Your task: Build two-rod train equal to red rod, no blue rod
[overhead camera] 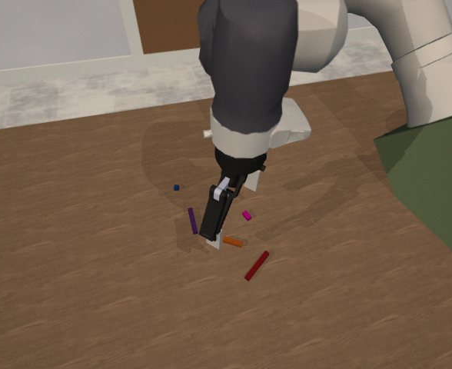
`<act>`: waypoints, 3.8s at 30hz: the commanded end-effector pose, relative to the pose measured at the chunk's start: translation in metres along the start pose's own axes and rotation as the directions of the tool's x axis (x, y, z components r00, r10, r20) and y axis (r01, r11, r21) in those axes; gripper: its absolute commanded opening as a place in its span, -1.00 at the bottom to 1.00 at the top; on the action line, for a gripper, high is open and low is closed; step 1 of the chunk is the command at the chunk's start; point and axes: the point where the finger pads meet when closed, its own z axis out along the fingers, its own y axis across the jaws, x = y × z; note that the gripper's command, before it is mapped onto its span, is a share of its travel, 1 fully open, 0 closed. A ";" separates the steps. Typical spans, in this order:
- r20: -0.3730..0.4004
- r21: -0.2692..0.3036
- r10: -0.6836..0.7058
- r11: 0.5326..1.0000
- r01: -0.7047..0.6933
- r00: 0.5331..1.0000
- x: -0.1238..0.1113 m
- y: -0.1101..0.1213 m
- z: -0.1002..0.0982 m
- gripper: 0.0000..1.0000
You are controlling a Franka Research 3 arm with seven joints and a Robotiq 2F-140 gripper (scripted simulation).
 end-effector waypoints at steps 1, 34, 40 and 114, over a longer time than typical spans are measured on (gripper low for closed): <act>-0.001 0.002 0.002 1.000 -0.002 1.000 -0.001 0.000 0.000 1.00; -0.011 0.008 0.585 0.811 -0.584 0.811 -0.015 -0.007 -0.001 1.00; -0.012 0.010 0.663 0.749 -0.663 0.749 -0.017 -0.008 -0.001 1.00; 0.004 0.024 0.936 -0.351 -0.936 -0.351 -0.050 -0.023 -0.002 1.00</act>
